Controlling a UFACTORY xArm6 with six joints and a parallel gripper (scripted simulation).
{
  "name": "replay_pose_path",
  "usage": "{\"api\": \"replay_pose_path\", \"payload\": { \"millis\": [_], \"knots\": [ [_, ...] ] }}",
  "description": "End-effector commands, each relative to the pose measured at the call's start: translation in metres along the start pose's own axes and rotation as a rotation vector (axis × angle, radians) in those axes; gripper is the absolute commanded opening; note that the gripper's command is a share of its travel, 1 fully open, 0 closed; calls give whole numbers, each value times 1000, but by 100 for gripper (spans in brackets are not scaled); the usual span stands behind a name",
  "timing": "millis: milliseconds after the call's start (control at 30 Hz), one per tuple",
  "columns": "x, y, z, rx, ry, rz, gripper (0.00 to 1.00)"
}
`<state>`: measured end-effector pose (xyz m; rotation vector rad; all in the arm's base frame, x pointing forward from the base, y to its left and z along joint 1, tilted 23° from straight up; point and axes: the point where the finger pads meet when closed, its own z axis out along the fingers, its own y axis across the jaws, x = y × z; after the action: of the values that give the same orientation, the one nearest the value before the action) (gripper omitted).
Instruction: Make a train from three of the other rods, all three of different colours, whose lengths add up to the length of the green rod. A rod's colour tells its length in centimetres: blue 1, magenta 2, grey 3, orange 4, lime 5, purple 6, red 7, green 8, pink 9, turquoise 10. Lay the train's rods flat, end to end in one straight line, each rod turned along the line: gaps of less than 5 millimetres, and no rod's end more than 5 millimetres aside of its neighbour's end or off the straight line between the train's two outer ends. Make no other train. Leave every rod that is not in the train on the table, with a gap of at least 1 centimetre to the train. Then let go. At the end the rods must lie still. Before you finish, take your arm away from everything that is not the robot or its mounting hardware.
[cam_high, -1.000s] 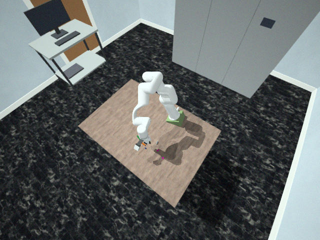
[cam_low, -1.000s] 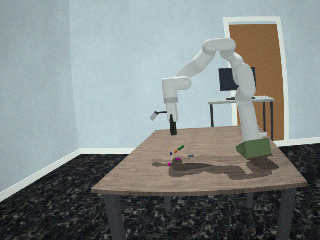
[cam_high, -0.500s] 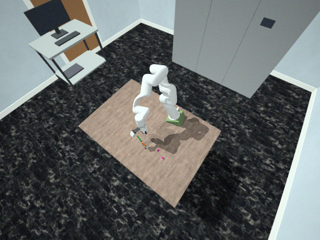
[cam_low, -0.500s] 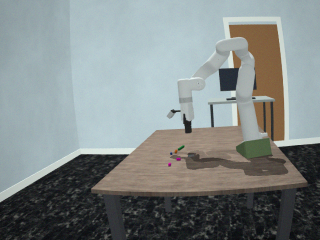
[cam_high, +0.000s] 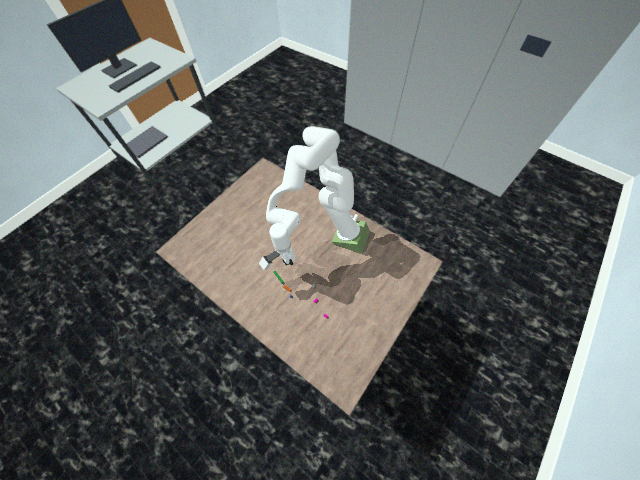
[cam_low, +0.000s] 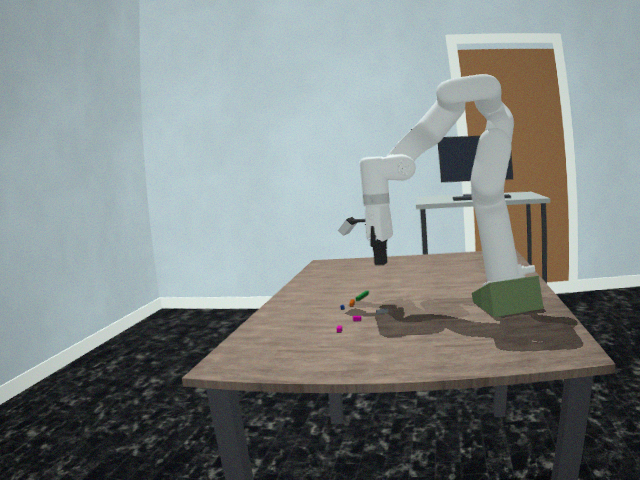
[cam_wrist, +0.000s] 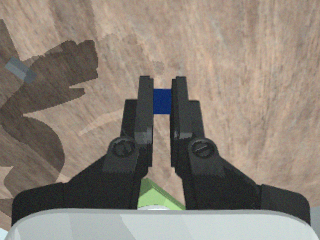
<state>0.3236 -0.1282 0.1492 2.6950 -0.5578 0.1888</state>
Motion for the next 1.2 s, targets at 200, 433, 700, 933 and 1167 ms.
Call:
{"api": "replay_pose_path", "payload": {
  "millis": [200, 433, 700, 933, 1167],
  "knots": [
    [1, 0, 8, 4, 1, 1, 4],
    [2, 1, 34, 4, 1, 1, 4],
    [3, 1, 62, 4, 1, 1, 4],
    [3, 2, 83, 4, 1, 1, 4],
    [3, 2, 86, 4, 1, 1, 4]
  ]
}}
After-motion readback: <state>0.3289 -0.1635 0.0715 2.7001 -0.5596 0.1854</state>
